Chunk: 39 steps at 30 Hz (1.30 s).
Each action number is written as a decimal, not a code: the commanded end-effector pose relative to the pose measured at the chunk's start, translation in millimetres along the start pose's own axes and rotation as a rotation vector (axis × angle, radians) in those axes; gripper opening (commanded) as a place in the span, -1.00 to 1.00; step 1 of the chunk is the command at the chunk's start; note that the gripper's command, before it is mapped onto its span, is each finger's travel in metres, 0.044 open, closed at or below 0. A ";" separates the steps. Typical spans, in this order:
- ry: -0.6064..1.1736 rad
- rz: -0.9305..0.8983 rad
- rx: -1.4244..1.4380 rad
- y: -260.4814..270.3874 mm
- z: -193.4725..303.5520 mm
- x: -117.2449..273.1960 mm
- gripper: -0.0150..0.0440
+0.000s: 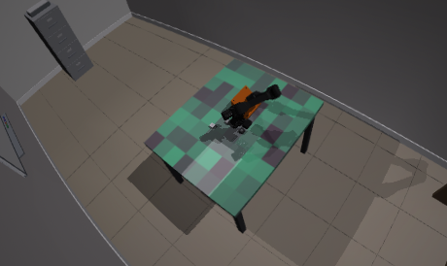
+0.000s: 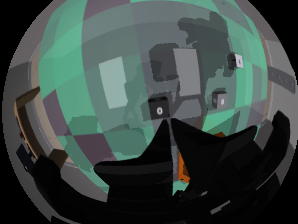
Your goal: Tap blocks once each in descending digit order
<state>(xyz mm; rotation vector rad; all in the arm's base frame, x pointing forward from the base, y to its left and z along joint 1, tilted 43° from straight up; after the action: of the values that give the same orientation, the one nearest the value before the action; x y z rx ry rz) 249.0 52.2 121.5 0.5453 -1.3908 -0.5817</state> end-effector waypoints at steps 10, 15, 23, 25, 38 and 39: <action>0.008 -0.011 -0.003 2.6 6.4 -43.5 -0.42; 0.008 -0.011 -0.003 2.7 6.2 -51.5 -0.42; 0.008 -0.011 -0.003 3.0 6.6 -64.2 -0.42; 0.008 -0.012 -0.003 3.1 6.8 -67.3 -0.42; 0.008 -0.011 -0.003 2.6 6.5 -39.6 -0.42; 0.008 -0.011 -0.003 2.6 6.5 -39.6 -0.42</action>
<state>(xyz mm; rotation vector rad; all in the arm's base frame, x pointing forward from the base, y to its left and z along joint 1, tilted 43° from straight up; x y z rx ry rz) 237.7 88.3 84.8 0.5475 -1.3728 -0.5959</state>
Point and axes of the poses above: the point midway between the two fingers, 35 mm back from their tips, its own x axis back along the fingers, its own y axis across the jaws, z = x × y, the point moved 2 cm from there along x, back along the fingers, and after that the axes turned 10 degrees about -x, right-handed, at the moved point
